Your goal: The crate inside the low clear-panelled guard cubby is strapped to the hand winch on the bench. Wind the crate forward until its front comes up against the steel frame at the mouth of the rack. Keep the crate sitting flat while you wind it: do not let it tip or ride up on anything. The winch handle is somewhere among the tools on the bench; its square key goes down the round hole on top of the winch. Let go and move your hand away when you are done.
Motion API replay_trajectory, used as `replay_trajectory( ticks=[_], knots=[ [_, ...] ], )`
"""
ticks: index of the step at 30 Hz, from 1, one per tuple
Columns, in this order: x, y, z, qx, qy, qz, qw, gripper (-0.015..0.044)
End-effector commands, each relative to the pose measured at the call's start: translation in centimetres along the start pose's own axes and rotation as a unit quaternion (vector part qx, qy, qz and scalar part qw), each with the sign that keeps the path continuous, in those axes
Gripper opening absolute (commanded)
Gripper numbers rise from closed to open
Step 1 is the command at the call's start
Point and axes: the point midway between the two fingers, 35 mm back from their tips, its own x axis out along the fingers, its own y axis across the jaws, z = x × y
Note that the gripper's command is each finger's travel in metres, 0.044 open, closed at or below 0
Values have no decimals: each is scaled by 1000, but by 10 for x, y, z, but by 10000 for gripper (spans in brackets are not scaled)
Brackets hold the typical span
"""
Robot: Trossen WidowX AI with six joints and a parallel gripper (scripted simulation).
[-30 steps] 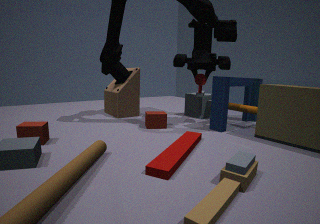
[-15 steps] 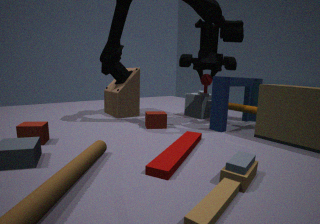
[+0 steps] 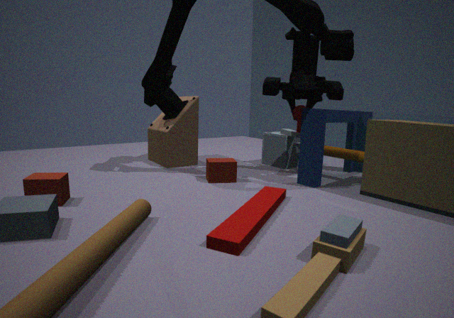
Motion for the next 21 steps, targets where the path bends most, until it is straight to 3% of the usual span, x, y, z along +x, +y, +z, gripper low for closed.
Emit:
replay_trajectory(
  ticks=[1, 21],
  knots=[
    [4, 17, -6, 4, 3, 17, 1000, 0],
    [11, 39, -22, 4, 4, 18, 1000, 0]
  ],
)
